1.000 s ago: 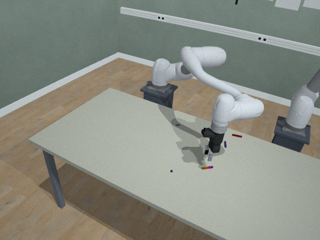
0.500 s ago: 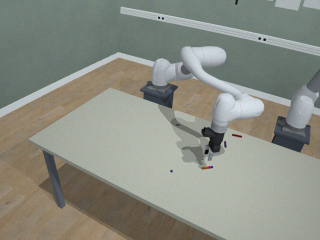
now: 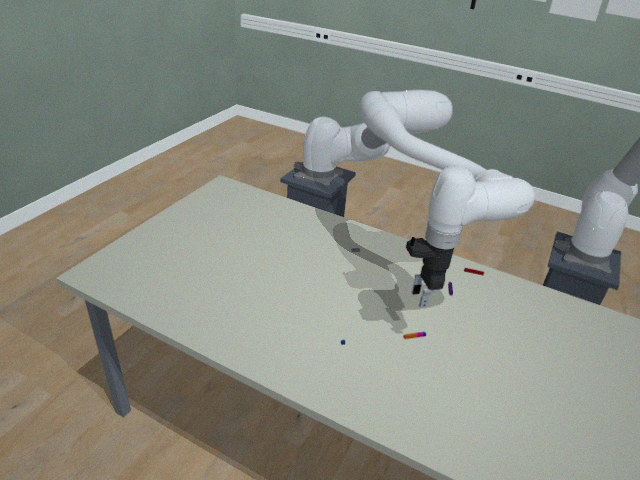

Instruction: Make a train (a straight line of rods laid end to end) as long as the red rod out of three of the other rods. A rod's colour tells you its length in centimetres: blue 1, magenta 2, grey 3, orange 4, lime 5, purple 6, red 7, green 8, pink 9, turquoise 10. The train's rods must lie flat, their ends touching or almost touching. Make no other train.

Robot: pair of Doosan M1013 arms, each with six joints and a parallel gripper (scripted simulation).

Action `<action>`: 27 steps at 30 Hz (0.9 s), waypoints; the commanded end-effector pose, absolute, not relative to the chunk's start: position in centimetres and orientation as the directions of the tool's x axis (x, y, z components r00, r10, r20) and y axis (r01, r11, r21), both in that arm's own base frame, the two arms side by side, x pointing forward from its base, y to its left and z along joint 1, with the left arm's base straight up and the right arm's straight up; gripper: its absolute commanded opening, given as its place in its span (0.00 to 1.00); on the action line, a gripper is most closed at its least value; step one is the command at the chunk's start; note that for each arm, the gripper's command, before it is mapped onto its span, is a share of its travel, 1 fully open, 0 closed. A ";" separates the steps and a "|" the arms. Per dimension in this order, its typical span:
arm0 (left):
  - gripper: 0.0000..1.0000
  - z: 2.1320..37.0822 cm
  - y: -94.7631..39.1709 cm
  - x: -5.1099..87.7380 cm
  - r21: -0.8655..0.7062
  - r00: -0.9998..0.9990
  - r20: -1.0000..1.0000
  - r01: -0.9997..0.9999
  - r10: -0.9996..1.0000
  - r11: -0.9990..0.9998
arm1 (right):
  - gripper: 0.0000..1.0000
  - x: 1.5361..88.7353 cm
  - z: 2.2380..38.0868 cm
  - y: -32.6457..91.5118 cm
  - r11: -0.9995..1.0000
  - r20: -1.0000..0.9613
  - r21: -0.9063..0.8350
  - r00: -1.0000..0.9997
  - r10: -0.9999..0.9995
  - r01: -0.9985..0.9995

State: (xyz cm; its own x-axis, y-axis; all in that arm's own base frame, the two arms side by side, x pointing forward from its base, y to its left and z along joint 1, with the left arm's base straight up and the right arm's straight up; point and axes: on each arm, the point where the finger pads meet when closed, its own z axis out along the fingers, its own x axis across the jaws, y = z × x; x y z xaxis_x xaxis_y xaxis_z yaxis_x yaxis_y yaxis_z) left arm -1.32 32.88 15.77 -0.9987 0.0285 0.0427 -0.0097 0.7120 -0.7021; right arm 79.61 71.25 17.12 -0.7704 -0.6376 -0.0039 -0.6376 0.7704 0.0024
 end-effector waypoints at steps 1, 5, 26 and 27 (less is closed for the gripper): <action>1.00 15.9 32.5 -1.3 -0.706 -0.999 0.038 -0.009 0.024 0.708 | 1.00 79.5 19.3 71.2 0.772 -0.002 -0.003 -0.772 -0.636 -0.636; 1.00 15.9 32.5 -1.3 -0.706 -0.999 0.038 -0.009 0.024 0.708 | 1.00 79.5 20.1 71.2 0.772 -0.001 -0.003 -0.772 -0.636 -0.636; 1.00 15.9 32.5 -1.3 -0.706 -0.999 0.038 -0.009 0.024 0.708 | 1.00 79.4 20.1 71.2 0.772 0.001 -0.003 -0.772 -0.636 -0.636; 1.00 15.9 32.5 -1.3 -0.706 -0.999 0.038 -0.009 0.024 0.708 | 1.00 79.4 20.1 71.2 0.772 0.001 -0.003 -0.772 -0.636 -0.636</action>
State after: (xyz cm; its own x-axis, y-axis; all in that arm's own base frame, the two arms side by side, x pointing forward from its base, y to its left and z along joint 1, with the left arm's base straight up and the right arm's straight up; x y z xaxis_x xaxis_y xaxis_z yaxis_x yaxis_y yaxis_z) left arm -1.32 32.88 15.77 -0.9987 0.0285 0.0427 -0.0097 0.7120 -0.7021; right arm 79.58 71.22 20.01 -0.7703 -0.6377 -0.0020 -0.6377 0.7703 0.0024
